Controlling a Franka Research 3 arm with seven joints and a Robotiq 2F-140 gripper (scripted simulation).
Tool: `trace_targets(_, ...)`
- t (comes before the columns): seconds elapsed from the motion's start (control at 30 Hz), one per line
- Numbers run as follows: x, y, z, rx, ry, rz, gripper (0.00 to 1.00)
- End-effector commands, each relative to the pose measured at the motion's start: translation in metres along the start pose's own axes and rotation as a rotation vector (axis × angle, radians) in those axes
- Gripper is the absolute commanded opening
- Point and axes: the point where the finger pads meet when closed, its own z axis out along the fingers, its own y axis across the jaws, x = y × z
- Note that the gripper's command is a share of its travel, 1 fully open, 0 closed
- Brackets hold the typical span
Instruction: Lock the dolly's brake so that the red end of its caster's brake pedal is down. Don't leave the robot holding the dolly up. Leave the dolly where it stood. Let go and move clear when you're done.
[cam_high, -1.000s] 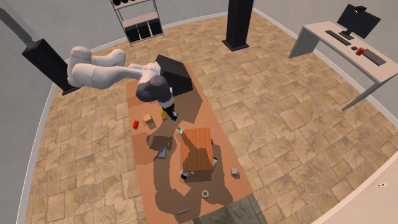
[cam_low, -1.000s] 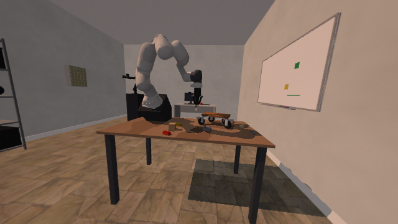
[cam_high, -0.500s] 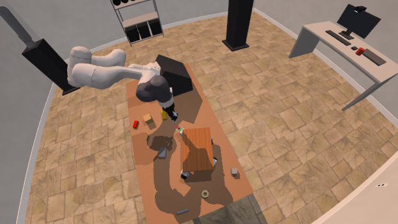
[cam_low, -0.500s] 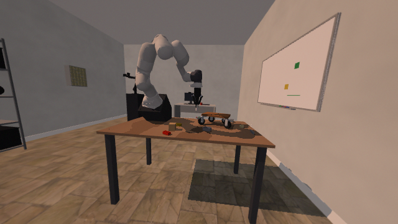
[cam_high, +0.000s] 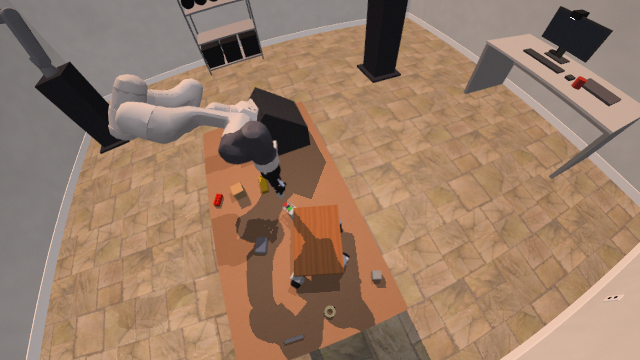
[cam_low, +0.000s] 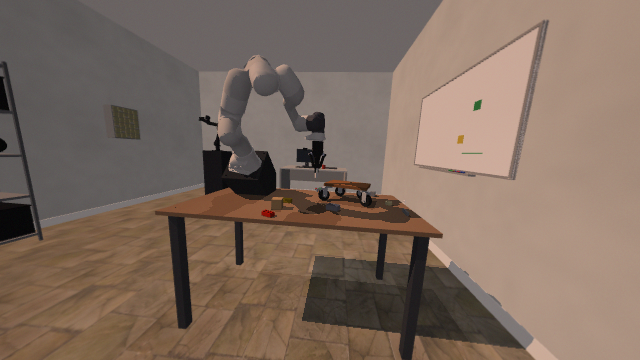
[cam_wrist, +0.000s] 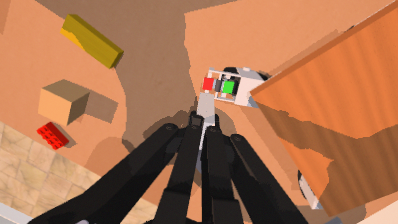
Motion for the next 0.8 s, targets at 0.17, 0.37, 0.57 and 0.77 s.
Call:
trace_targets(0.17, 0.001, 0.001, 0.006, -0.003, -0.002, 0.004, 0.00)
trace_targets(0.37, 0.001, 0.001, 0.015, -0.003, -0.002, 0.004, 0.00)
trace_targets(0.57, 0.000, 0.001, 0.023, -0.003, -0.002, 0.004, 0.00)
trace_targets(0.77, 0.000, 0.002, 0.036, -0.003, -0.002, 0.004, 0.00)
